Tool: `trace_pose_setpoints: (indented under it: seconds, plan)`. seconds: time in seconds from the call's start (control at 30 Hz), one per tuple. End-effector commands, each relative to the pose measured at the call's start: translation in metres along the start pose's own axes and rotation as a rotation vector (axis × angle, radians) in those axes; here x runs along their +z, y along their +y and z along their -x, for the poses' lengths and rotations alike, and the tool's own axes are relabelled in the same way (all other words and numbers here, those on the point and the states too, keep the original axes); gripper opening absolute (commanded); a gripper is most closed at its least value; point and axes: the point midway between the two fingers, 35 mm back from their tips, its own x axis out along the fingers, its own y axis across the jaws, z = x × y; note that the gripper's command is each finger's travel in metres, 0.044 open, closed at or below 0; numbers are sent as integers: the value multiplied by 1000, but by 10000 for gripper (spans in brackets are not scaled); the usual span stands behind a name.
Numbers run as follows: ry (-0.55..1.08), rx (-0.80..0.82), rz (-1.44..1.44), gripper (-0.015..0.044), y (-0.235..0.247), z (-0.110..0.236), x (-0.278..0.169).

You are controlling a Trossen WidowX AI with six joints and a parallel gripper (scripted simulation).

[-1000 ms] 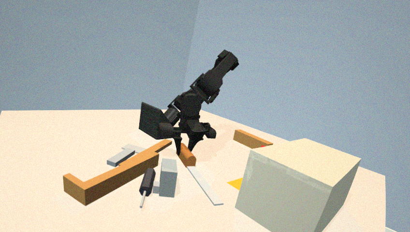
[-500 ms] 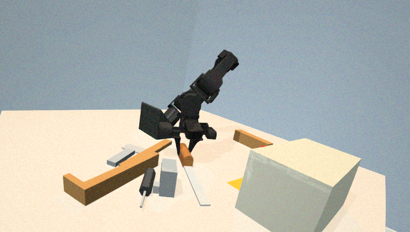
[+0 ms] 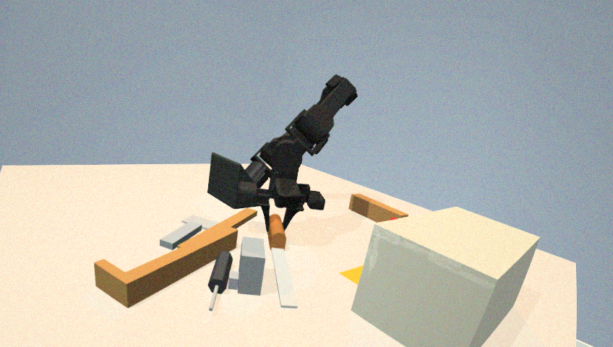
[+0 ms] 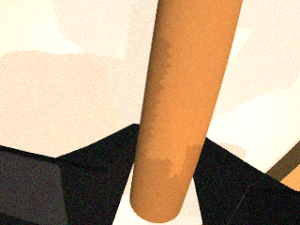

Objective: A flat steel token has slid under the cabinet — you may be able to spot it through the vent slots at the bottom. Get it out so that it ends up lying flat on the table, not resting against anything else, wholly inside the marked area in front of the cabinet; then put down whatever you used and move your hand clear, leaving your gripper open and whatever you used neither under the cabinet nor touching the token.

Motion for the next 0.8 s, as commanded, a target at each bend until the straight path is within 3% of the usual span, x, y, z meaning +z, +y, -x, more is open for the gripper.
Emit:
trace_pose_setpoints:
  seconds: [0.0, 0.77]
  plan:
    - [-4, 2, -11, 0, 4, 1, 1]
    - [-3, 3, -38, 0, 35, 1, 0]
